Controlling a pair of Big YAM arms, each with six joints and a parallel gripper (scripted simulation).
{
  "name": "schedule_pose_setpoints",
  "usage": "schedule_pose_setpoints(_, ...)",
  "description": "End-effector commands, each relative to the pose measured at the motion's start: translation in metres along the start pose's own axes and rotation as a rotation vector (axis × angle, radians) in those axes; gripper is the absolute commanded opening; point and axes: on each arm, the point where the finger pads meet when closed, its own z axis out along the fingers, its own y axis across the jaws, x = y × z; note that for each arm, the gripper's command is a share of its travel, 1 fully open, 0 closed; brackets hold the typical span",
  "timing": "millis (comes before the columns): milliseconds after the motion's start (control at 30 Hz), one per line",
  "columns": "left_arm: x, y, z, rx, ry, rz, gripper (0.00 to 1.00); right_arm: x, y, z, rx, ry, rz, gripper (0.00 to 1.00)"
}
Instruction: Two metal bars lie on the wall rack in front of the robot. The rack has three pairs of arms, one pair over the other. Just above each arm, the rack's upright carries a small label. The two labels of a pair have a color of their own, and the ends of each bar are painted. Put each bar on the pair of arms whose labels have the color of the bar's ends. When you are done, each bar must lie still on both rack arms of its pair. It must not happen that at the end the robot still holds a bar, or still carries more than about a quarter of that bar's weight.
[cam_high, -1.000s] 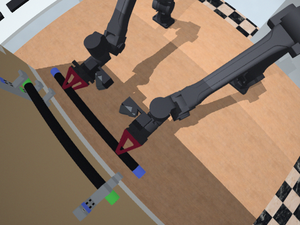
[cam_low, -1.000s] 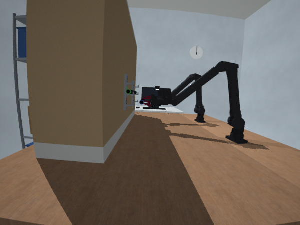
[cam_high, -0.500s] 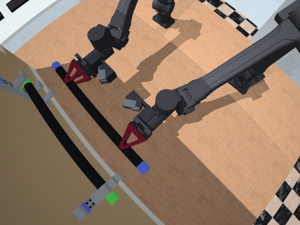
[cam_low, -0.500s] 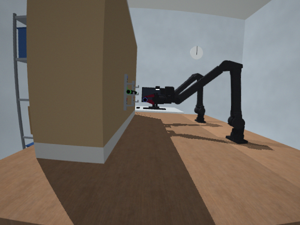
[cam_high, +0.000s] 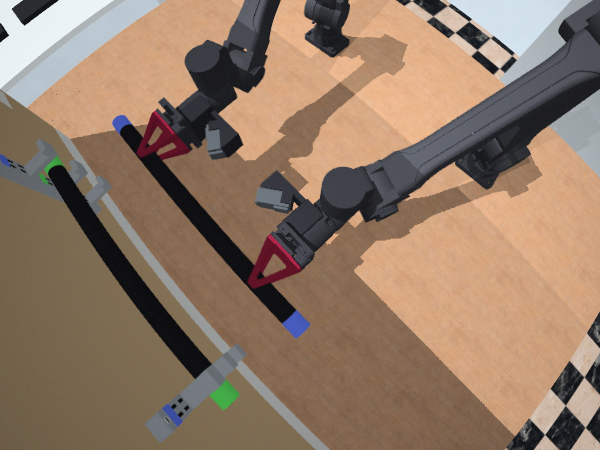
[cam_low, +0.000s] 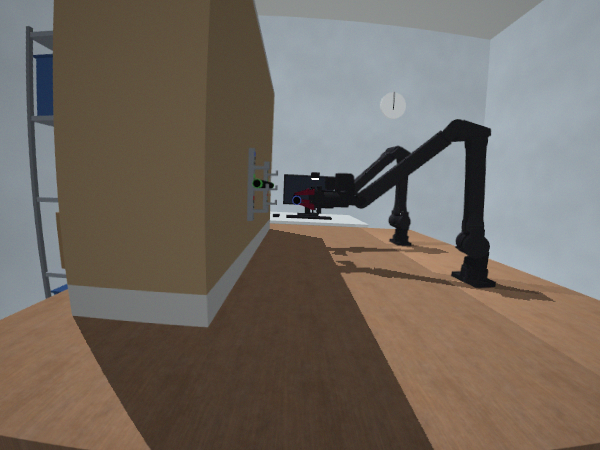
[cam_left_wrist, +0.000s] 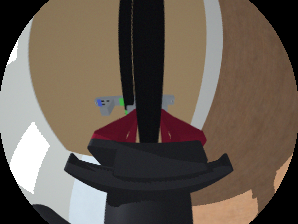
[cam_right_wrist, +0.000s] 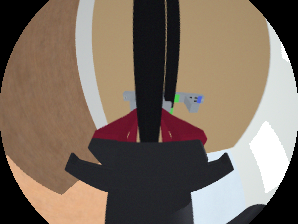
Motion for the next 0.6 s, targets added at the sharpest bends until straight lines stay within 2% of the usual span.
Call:
schedule_pose_setpoints(0, 0.008, 0.031, -0.006, -0.067, 0.02, -0.013, 0.0, 0.005, -0.035, -0.009, 0.073, 0.015, 0.034, 0.0)
schedule_pose_setpoints(567, 0.007, 0.031, -0.031, -0.067, 0.02, -0.013, 0.0, 0.006, -0.035, -0.034, 0.073, 0.015, 0.034, 0.0)
